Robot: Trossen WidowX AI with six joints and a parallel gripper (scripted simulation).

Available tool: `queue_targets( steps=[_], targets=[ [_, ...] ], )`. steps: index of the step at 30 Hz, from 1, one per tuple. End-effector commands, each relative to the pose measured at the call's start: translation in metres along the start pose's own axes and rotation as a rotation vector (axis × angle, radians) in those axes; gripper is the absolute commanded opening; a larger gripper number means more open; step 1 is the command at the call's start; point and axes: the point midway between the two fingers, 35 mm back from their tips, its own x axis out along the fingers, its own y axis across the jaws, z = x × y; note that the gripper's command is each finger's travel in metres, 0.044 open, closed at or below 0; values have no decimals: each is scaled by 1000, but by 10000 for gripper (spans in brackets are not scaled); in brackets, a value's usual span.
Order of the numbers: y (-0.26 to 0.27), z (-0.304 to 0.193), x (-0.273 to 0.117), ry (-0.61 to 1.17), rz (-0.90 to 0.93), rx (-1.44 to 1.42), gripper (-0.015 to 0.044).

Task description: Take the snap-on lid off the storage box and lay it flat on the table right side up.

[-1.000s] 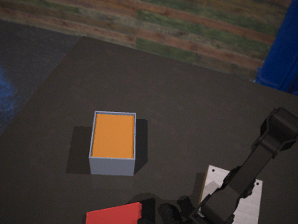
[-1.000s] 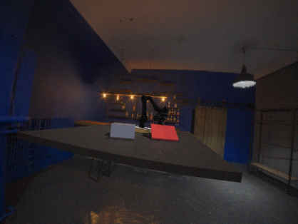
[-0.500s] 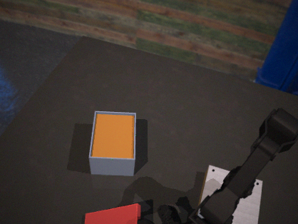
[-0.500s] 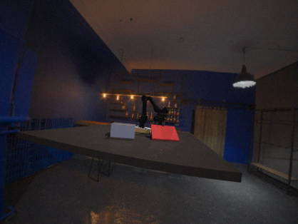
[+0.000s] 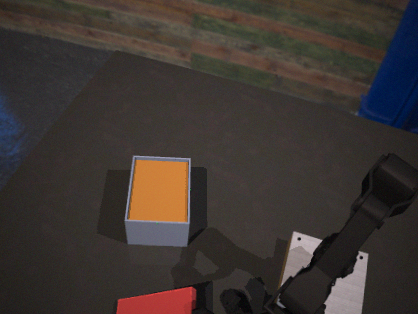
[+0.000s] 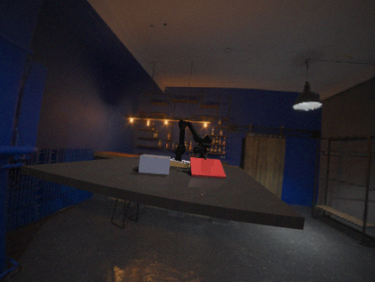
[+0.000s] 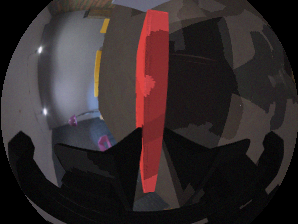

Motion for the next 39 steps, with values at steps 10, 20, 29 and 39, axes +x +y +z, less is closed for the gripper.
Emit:
queue_targets(
  steps=[10,20,29,39],
  targets=[
    [-19,3,10,-8,-32,-16,0],
    [-25,3,15,-8,-32,-16,0],
    [-31,3,20,-8,-32,-16,0],
    [-37,4,25,-8,-32,-16,0]
  ],
)
